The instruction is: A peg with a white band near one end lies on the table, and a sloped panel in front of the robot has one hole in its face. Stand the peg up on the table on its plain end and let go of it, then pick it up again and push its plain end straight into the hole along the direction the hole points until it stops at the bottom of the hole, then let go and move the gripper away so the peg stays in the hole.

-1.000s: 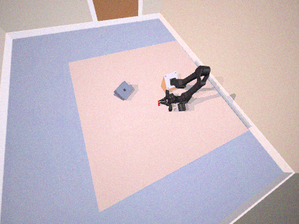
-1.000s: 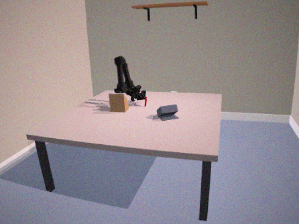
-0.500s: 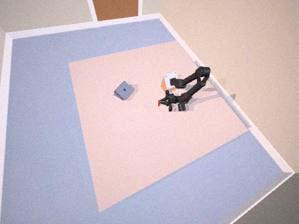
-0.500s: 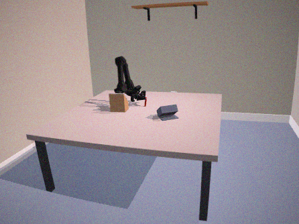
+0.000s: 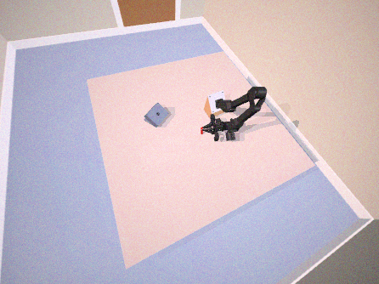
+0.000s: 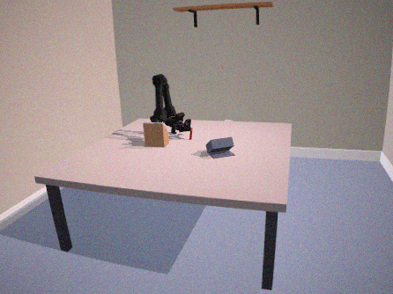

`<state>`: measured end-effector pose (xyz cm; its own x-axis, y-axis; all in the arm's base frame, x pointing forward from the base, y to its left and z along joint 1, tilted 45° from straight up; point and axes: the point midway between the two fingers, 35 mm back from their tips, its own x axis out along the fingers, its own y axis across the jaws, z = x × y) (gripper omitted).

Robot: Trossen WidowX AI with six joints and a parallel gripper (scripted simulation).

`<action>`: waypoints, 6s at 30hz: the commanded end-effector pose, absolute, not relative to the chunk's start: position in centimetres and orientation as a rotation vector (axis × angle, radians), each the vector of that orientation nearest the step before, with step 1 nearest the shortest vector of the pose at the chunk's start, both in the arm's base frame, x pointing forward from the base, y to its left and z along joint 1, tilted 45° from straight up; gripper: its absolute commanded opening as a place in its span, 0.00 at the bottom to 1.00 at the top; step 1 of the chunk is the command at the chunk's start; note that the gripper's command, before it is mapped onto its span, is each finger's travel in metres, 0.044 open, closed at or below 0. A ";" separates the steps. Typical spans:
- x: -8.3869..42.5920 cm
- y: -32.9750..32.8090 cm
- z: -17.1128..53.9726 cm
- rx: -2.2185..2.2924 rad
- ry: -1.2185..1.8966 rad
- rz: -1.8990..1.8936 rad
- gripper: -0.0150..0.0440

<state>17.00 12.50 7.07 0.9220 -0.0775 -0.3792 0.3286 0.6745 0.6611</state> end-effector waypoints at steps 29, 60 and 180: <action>16.3 12.7 6.8 0.811 0.289 -0.246 0.34; 16.4 12.5 6.9 0.812 0.282 -0.248 0.47; 18.1 6.4 11.5 0.673 1.630 0.260 1.00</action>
<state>17.53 6.26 11.21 -0.0190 0.4980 -0.8670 0.2577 0.8403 0.4770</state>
